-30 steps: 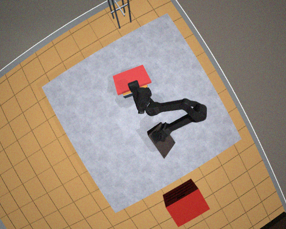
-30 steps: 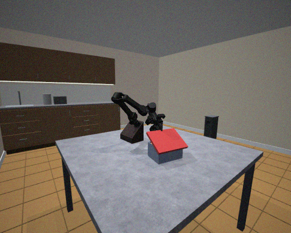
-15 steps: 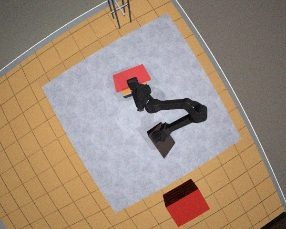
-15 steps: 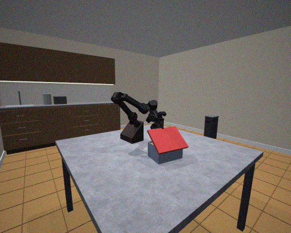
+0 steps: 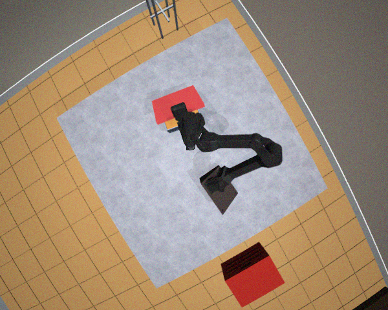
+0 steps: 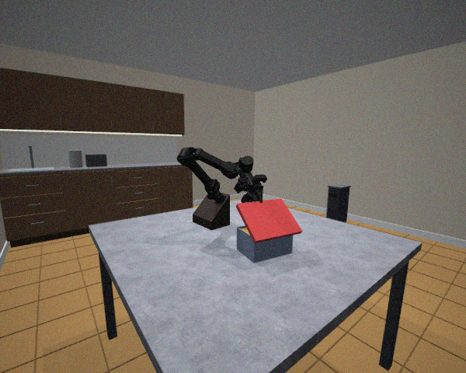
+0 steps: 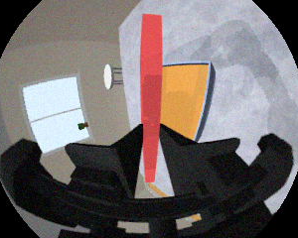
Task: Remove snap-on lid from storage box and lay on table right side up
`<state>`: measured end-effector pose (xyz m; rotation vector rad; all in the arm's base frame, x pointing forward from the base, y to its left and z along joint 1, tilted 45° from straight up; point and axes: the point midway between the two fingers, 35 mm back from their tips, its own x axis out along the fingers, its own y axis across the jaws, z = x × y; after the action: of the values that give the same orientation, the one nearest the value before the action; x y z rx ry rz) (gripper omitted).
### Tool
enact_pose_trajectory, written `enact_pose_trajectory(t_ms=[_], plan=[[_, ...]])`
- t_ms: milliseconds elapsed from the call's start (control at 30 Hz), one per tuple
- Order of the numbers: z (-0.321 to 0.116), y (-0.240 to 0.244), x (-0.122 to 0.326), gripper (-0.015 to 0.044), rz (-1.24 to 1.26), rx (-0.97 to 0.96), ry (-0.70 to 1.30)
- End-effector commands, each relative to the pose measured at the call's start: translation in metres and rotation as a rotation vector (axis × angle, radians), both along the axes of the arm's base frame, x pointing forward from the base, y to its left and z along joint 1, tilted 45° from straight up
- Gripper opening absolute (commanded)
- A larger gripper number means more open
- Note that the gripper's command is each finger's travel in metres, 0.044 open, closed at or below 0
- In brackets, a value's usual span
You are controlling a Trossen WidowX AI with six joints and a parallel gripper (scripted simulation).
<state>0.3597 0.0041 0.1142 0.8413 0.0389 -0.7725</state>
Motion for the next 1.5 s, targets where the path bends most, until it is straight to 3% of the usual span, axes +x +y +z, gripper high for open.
enact_pose_trajectory(t_ms=[0,600,1467], plan=[[0.009,0.007,0.002,0.0000,0.006,0.008,-0.019],[0.023,0.021,0.002,0.0000,0.006,0.009,-0.019],[0.050,-0.017,-0.019,0.0000,0.006,0.007,-0.018]])
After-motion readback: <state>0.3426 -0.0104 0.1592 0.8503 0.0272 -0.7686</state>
